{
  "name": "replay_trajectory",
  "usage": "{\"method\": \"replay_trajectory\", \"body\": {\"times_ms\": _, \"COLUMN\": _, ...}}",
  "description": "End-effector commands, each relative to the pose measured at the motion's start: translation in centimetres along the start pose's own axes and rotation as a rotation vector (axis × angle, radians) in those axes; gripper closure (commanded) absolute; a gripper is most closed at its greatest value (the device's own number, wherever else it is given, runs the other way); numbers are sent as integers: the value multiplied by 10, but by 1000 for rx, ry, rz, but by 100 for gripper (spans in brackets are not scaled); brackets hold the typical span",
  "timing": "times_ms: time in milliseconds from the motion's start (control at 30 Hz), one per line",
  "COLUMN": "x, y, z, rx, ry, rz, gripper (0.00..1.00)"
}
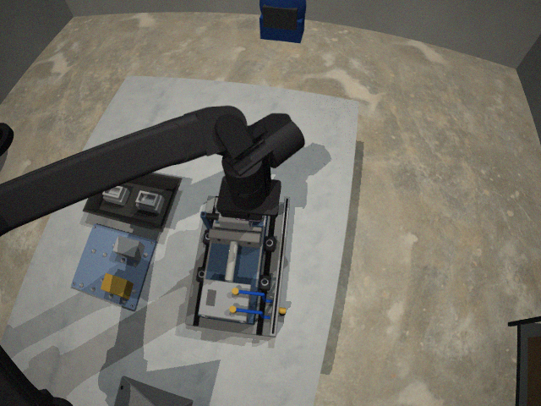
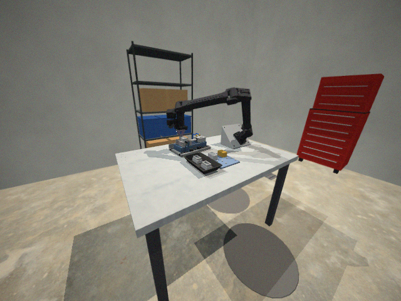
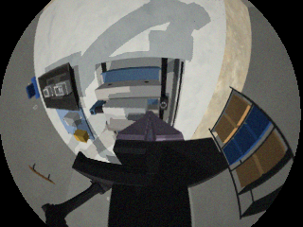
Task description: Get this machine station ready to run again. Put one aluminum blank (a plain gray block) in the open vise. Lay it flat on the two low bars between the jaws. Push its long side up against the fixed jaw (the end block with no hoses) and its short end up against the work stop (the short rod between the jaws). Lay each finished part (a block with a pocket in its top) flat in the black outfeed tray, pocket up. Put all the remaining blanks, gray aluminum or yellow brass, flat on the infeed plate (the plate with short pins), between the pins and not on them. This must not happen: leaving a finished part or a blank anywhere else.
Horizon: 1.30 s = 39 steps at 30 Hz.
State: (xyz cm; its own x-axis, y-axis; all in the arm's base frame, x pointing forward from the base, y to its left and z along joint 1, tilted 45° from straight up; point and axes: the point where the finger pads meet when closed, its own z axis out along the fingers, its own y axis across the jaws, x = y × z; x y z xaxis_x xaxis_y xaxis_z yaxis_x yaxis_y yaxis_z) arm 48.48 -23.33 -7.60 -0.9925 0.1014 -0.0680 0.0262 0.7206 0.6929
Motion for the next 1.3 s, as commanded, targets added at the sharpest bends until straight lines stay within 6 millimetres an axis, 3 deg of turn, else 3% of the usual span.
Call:
{"method": "replay_trajectory", "body": {"times_ms": 0, "x": -8, "y": 25, "z": 1, "rx": -17, "ry": 6, "rz": -23, "gripper": 100}}
{"method": "replay_trajectory", "body": {"times_ms": 400, "x": -15, "y": 5, "z": 4, "rx": -15, "ry": 4, "rz": -35, "gripper": 100}}
{"method": "replay_trajectory", "body": {"times_ms": 733, "x": -12, "y": -16, "z": -6, "rx": -10, "ry": -18, "rz": -19, "gripper": 100}}
{"method": "replay_trajectory", "body": {"times_ms": 1067, "x": -7, "y": -15, "z": -2, "rx": -17, "ry": -8, "rz": -7, "gripper": 100}}
{"method": "replay_trajectory", "body": {"times_ms": 1267, "x": -9, "y": -19, "z": -15, "rx": -10, "ry": -17, "rz": -11, "gripper": 100}}
